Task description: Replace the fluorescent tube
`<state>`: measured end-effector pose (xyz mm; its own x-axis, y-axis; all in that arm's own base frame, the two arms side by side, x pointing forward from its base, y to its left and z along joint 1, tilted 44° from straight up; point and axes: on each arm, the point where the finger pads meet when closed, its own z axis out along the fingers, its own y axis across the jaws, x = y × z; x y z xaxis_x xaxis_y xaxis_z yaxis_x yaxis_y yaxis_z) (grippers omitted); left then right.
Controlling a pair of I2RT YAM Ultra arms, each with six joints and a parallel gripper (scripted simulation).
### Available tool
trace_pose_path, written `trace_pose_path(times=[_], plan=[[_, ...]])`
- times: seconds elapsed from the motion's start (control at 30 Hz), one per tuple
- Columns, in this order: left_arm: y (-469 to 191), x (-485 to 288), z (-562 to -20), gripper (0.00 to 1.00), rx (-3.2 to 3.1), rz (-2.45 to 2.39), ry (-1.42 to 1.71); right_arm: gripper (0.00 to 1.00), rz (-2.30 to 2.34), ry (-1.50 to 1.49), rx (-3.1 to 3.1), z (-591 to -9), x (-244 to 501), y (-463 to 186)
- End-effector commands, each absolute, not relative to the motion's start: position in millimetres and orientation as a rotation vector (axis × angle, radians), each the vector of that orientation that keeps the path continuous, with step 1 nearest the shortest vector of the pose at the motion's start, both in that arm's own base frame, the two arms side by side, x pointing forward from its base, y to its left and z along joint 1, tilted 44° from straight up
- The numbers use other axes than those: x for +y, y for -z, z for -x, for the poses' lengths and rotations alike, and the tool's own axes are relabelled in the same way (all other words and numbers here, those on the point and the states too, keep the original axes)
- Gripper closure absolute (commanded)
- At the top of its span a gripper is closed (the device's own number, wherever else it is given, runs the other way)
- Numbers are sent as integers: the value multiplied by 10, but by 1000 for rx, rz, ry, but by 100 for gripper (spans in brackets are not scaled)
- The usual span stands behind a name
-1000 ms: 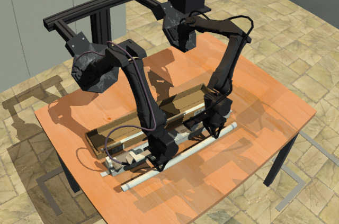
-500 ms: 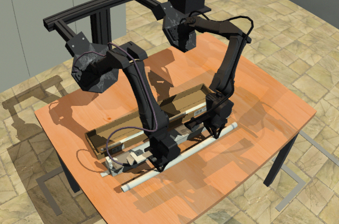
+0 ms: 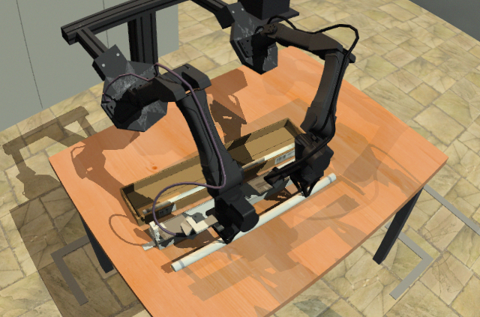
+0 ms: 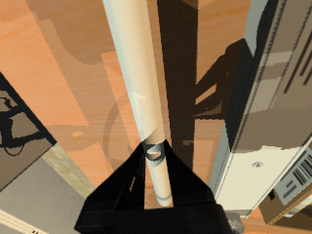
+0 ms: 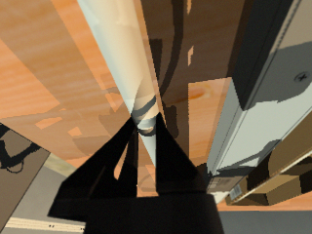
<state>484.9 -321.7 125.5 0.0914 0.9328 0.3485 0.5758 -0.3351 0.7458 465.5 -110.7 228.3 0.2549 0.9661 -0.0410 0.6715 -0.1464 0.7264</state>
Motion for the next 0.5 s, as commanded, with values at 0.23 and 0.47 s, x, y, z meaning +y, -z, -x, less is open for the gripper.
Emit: trace_pose_path(times=[0.23, 0.47], plan=[[-1285, -3322, -4795, 89, 1518, -2001, -1061, 89, -1945, -574, 1525, -4644, -1052, -2320], [-1272, -3298, -4786, 89, 1556, -2033, -1038, 89, -1976, -540, 1547, -4629, -1053, -2311]])
